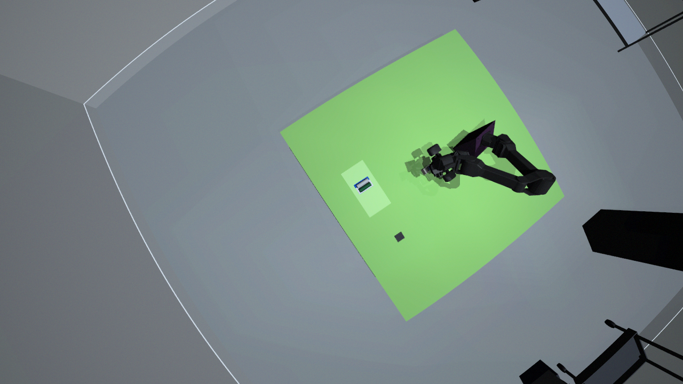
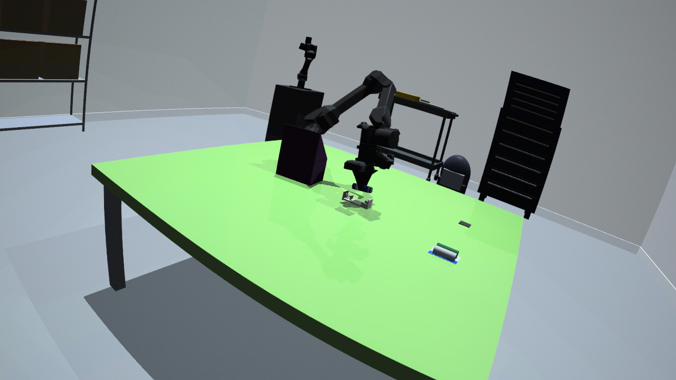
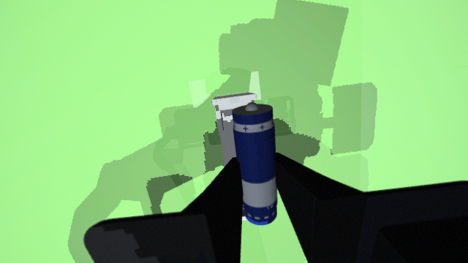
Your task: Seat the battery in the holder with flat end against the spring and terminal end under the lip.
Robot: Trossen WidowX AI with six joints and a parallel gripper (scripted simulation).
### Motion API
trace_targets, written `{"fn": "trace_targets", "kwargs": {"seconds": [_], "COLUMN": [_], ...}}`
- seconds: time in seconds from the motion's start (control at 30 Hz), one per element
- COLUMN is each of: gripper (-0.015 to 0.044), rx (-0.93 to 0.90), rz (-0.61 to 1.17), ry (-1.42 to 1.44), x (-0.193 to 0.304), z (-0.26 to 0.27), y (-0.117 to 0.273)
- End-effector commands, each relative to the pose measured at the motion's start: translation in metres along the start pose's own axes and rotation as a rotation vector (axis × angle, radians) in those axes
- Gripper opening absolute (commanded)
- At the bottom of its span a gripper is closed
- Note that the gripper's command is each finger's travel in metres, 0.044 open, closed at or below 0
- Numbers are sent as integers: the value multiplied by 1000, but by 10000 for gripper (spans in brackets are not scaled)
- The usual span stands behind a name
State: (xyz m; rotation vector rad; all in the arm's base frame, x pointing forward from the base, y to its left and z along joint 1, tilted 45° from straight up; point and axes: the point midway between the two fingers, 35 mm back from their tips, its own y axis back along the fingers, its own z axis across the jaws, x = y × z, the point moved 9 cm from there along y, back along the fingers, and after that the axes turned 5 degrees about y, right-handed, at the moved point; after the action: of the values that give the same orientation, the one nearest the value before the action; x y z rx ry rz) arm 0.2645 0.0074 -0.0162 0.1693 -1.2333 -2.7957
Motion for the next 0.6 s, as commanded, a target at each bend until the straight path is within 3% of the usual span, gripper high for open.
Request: {"fn": "trace_targets", "kwargs": {"seconds": [0.0, 0.57], "gripper": [68, 68], "rx": [5, 19], "rz": [-56, -150], "ry": [1, 1], "x": [4, 14], "z": [3, 8], "y": [-6, -17]}}
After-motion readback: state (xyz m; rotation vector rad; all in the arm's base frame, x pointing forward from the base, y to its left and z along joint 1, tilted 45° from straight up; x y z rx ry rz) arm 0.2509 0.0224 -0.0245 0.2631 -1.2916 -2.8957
